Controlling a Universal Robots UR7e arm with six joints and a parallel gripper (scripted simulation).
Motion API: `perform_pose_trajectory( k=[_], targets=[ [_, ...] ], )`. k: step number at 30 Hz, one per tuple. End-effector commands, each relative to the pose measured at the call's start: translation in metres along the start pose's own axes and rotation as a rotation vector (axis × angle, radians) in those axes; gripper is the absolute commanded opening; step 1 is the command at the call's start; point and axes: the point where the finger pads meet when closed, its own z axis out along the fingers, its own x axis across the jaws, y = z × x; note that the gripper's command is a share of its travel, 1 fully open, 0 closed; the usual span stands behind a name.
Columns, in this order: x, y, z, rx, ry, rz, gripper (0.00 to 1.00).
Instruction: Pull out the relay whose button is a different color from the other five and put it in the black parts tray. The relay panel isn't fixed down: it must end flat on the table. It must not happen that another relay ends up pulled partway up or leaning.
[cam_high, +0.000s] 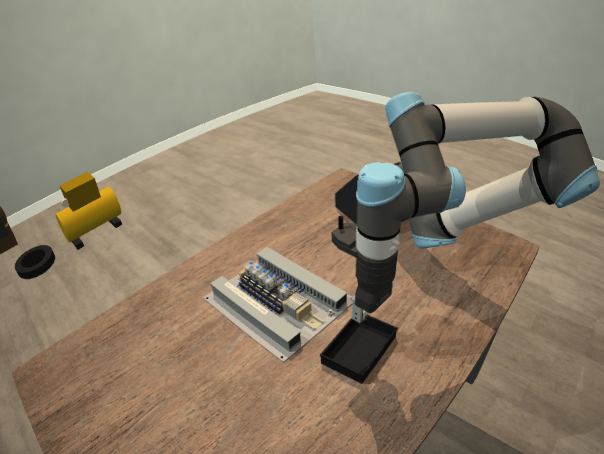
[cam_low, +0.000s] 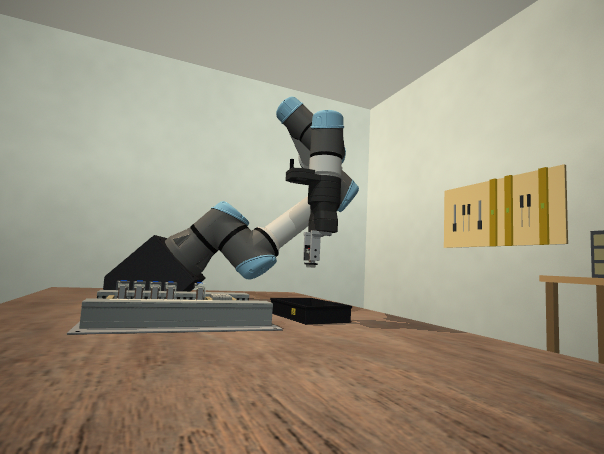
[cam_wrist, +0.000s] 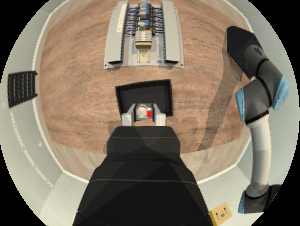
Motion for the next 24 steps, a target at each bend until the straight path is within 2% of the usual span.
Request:
perform_pose_trajectory(
  k=[1,13,24],
  targets=[
    [0.0,0.0,0.002,0.0,-0.001,0.0,0.0],
    [0.0,0.0,0.014,0.0,-0.001,0.0,0.0],
    [0.0,0.0,0.037,0.0,-0.001,0.0,0.0]
  ],
)
